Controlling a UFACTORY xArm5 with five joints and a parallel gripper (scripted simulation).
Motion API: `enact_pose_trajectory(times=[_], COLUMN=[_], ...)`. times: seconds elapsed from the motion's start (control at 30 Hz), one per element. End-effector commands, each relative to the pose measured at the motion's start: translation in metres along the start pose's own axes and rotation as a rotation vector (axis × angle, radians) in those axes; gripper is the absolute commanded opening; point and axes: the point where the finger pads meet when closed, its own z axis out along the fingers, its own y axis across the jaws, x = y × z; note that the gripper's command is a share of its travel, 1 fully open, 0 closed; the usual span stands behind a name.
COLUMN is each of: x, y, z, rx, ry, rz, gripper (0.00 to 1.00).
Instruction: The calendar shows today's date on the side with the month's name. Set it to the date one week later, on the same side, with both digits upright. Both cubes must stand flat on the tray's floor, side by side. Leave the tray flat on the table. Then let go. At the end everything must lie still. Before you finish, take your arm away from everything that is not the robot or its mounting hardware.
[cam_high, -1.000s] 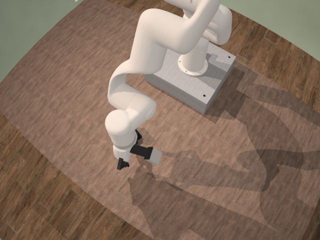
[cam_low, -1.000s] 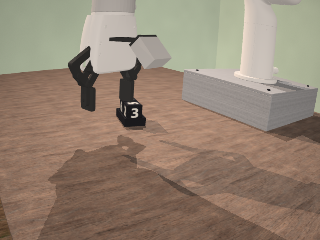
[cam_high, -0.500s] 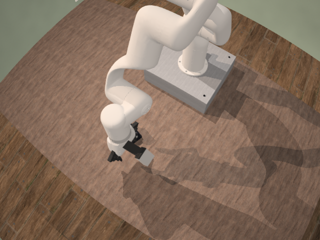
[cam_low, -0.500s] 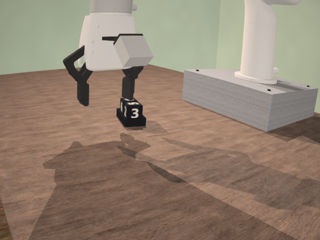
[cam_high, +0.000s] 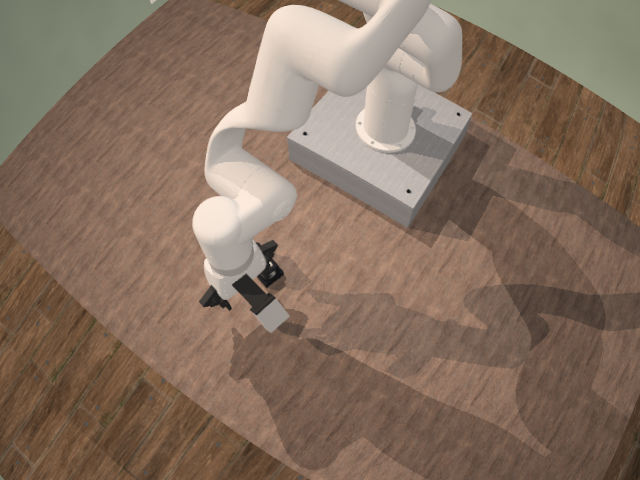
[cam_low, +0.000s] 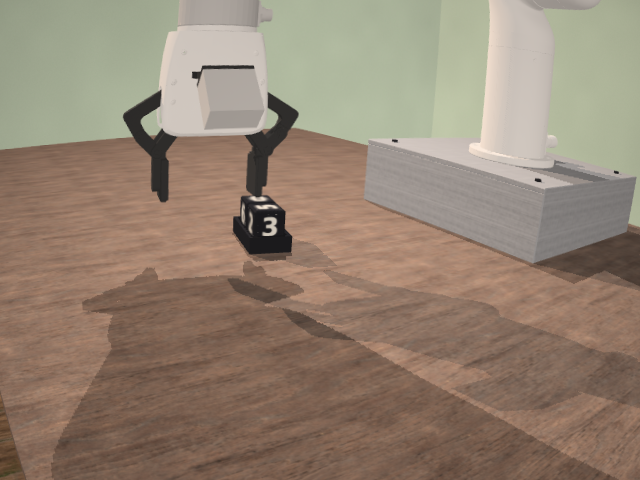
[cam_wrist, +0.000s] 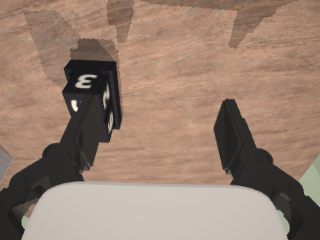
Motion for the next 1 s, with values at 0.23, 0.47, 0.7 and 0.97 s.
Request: enact_pose_trajectory(times=[0.23, 0.47, 0.7, 0.97], x=[-0.013, -0.033, -0.037, -0.058], y=[0.001, 0.0, -0.001, -0.002], z=[-0.002, -0.002, -0.002, -0.003], rx=[-0.004, -0.004, -0.003, -0.003], ry=[0.001, 0.001, 0.001, 0.001], rz=[0.195, 0.285, 0.414, 0.547], gripper=[1.0, 1.0, 1.0, 1.0])
